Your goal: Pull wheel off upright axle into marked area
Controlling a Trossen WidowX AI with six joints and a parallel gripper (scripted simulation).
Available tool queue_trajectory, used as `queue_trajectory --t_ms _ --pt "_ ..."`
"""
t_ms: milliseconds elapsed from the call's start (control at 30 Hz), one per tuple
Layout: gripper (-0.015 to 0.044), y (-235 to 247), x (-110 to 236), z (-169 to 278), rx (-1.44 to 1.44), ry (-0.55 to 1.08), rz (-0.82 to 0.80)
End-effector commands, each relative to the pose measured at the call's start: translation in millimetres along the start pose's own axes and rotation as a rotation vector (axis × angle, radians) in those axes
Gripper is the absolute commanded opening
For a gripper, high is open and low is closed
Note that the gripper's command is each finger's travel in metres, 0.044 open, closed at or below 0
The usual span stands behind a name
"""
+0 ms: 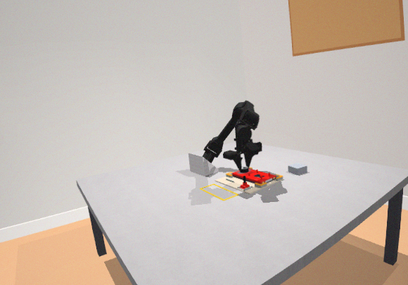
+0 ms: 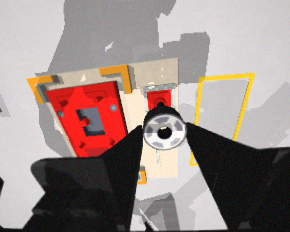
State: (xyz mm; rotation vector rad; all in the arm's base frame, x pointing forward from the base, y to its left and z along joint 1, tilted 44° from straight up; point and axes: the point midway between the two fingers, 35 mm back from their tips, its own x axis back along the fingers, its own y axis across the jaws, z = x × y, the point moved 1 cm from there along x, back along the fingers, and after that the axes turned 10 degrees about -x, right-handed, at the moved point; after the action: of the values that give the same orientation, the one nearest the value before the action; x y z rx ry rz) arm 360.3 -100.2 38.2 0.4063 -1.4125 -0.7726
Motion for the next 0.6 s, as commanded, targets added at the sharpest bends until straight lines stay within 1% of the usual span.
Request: queue_trajectory --t_ms 0,67,100,133,567 --pt "0.0 -0.5 17.3 -0.1 0.006 -0.011 0.005" --pt "0.0 0.1 20.1 0.4 0.006 -0.011 0.005" --pt "0.0 -1.3 11.6 0.6 -0.002 -0.005 0.0" --pt "0.0 -4.8 12.0 1.2 -0.002 -0.006 0.001" --pt "0.0 -91.5 20.2 28.2 0.002 -0.011 0.014"
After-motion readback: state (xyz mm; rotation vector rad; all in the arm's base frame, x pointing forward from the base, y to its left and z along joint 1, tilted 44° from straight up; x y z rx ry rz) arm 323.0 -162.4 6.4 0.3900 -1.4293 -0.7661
